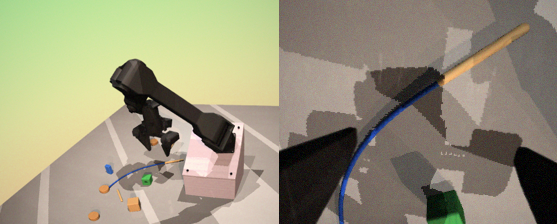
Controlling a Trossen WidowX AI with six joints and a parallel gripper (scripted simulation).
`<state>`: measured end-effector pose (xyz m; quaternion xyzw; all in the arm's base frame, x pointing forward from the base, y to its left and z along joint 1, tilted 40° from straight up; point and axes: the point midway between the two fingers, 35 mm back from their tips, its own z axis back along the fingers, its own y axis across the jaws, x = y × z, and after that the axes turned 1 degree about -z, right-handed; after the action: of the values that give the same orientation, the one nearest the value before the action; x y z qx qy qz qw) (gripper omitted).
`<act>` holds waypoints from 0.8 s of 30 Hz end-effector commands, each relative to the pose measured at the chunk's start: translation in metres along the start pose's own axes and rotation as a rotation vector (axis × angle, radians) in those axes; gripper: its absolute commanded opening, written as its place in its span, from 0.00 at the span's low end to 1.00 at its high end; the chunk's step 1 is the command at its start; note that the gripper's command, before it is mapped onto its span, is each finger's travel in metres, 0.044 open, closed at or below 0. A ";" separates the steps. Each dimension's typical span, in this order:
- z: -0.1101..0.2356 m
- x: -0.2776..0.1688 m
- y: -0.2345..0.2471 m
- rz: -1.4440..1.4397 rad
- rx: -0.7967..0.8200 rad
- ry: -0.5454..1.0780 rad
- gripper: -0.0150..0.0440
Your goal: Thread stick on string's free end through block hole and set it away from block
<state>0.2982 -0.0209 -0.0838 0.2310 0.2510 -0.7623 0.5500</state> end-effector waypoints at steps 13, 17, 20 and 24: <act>-0.003 0.027 -0.005 -0.871 -0.015 -0.013 1.00; -0.003 0.027 -0.005 -0.871 -0.015 -0.013 1.00; -0.003 0.027 -0.005 -0.871 -0.015 -0.013 0.91; -0.003 0.027 -0.005 -0.871 -0.015 -0.013 0.73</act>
<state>0.2870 -0.0366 -0.1022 0.0980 0.3271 -0.9217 0.1842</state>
